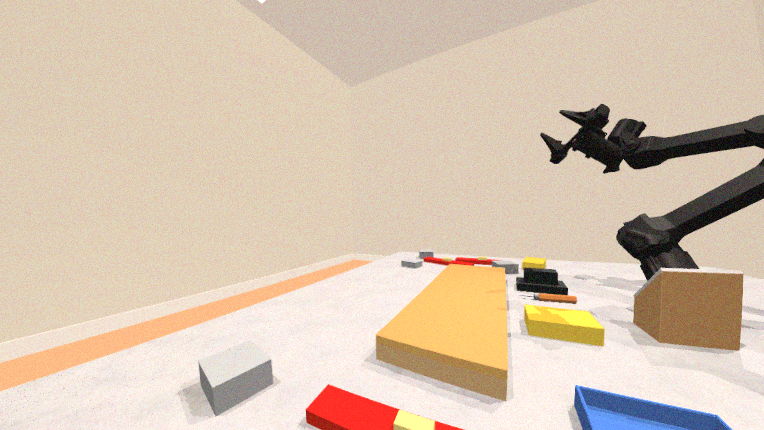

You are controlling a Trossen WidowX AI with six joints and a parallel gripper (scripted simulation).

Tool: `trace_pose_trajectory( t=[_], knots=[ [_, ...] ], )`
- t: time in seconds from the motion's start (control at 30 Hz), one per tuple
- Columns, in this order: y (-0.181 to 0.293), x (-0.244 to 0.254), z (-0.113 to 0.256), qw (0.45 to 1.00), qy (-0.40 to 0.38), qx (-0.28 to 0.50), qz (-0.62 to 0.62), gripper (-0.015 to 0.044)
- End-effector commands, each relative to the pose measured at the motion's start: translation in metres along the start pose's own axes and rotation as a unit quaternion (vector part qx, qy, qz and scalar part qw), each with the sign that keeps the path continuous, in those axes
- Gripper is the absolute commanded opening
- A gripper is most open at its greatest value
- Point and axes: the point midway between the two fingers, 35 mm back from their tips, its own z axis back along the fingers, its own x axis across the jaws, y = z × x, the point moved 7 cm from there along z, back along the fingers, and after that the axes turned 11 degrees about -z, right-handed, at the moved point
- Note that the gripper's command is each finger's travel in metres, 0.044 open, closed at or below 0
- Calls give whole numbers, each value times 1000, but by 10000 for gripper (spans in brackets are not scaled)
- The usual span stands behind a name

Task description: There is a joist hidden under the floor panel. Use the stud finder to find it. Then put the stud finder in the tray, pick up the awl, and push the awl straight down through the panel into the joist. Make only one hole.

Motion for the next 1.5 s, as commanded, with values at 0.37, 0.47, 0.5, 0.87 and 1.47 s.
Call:
trace_pose_trajectory(
  t=[0.37,0.47,0.5,0.87,1.47],
  knots=[
    [63,-116,-10,951,282,48,-115,440],
    [94,-138,-8,918,358,116,-121,440],
    [104,-144,-7,906,381,143,-119,440],
    [212,-162,34,674,501,543,29,440],
    [227,-160,49,564,471,667,123,440]
  ],
)
